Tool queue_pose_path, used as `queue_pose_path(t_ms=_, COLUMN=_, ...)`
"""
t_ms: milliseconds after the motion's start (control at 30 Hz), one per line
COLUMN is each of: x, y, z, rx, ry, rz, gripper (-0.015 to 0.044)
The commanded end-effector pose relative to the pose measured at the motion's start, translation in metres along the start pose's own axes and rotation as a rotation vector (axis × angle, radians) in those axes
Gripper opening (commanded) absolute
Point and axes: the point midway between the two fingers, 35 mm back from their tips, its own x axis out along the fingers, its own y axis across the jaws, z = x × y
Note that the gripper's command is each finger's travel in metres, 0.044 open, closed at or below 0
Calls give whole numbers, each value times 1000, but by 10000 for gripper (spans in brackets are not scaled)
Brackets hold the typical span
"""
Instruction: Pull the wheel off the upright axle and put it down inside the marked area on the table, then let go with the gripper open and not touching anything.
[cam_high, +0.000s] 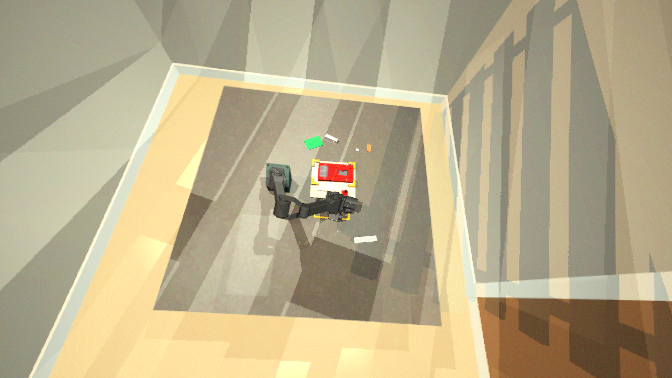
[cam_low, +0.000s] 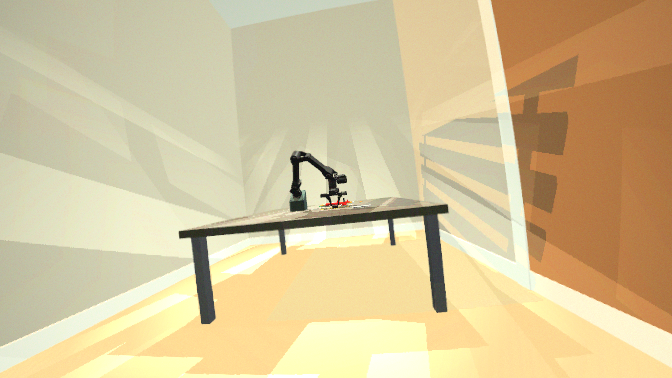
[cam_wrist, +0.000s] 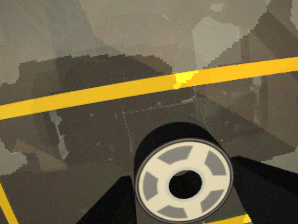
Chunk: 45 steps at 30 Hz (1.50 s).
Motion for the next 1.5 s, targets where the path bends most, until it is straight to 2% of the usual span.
queue_pose_path(t_ms=0, x=-5, y=1, z=0, rx=2, ry=1, rz=0, gripper=300)
queue_pose_path(t_ms=233, x=-58, y=1, z=0, rx=-2, ry=6, rz=-1, gripper=300)
queue_pose_path(t_ms=367, x=-60, y=0, z=0, rx=-3, ry=6, rz=-1, gripper=300)
queue_pose_path(t_ms=433, x=-58, y=-3, z=-6, rx=-6, ry=13, rz=7, gripper=352)
queue_pose_path(t_ms=533, x=-77, y=-27, z=-21, rx=-7, ry=20, rz=3, gripper=431)
queue_pose_path(t_ms=567, x=-84, y=-36, z=-25, rx=-7, ry=20, rz=1, gripper=440)
queue_pose_path(t_ms=733, x=-105, y=-78, z=-38, rx=-7, ry=11, rz=-6, gripper=440)
queue_pose_path(t_ms=1467, x=-106, y=-80, z=-39, rx=-7, ry=11, rz=-6, gripper=440)
